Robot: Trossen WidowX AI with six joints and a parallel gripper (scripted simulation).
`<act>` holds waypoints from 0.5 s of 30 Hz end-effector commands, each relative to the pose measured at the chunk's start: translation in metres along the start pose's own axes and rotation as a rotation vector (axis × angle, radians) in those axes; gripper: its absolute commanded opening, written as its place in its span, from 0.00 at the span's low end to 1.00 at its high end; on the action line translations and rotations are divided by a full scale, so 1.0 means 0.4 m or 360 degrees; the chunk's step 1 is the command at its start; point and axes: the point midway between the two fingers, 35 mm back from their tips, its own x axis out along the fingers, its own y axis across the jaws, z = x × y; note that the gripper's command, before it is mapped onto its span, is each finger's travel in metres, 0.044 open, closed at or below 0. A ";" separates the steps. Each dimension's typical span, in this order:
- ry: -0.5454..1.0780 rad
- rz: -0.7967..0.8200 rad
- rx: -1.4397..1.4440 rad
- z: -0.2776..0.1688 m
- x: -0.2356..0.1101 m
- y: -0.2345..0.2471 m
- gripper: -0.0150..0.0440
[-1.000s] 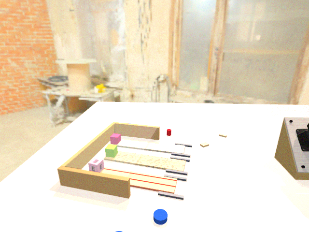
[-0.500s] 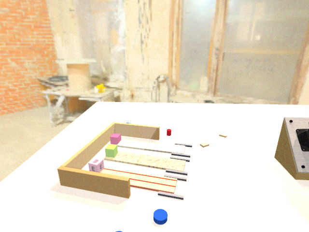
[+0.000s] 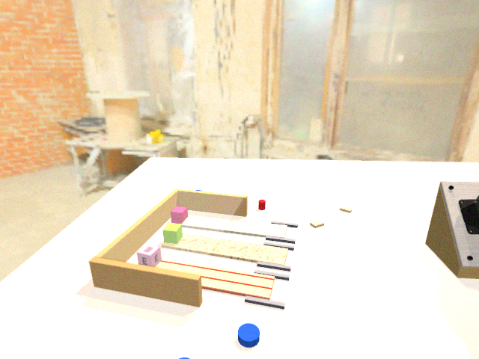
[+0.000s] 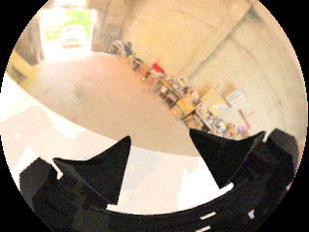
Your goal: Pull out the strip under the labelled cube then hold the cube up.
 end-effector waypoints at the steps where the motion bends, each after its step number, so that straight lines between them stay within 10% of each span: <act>1: 0.0172 -0.0069 0.0108 -0.111 -0.093 -0.086 0.93; 15: 0.0700 -0.0470 0.0678 -0.427 -0.546 -0.287 0.93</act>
